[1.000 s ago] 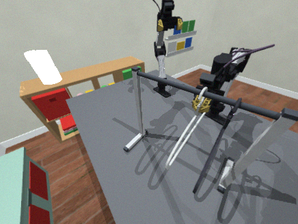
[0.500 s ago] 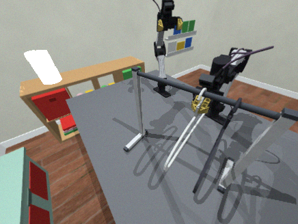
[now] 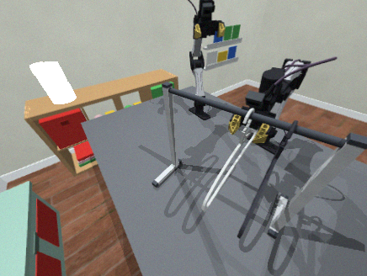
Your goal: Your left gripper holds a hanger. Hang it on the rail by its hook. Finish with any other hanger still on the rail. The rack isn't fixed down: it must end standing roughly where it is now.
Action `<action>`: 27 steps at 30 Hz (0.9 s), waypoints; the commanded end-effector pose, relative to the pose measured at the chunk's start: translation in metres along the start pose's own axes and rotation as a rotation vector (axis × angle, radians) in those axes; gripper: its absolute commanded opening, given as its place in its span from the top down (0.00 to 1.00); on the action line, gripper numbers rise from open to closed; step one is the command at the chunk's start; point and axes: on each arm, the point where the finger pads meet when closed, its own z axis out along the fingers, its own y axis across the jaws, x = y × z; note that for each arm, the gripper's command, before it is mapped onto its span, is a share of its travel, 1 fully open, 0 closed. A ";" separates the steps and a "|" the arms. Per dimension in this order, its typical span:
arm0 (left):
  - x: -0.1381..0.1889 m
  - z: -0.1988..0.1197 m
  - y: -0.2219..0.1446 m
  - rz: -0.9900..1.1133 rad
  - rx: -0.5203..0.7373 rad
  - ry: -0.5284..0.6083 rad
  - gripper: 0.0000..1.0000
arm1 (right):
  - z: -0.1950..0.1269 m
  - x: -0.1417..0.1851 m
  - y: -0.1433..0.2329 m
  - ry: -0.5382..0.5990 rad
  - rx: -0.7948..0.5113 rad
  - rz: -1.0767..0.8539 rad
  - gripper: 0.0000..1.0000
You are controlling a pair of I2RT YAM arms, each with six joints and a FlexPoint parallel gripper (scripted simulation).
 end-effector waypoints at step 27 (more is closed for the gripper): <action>-0.008 -0.157 -0.001 -0.002 0.002 -0.018 0.35 | 0.000 -0.018 0.001 -0.070 -0.001 0.000 0.00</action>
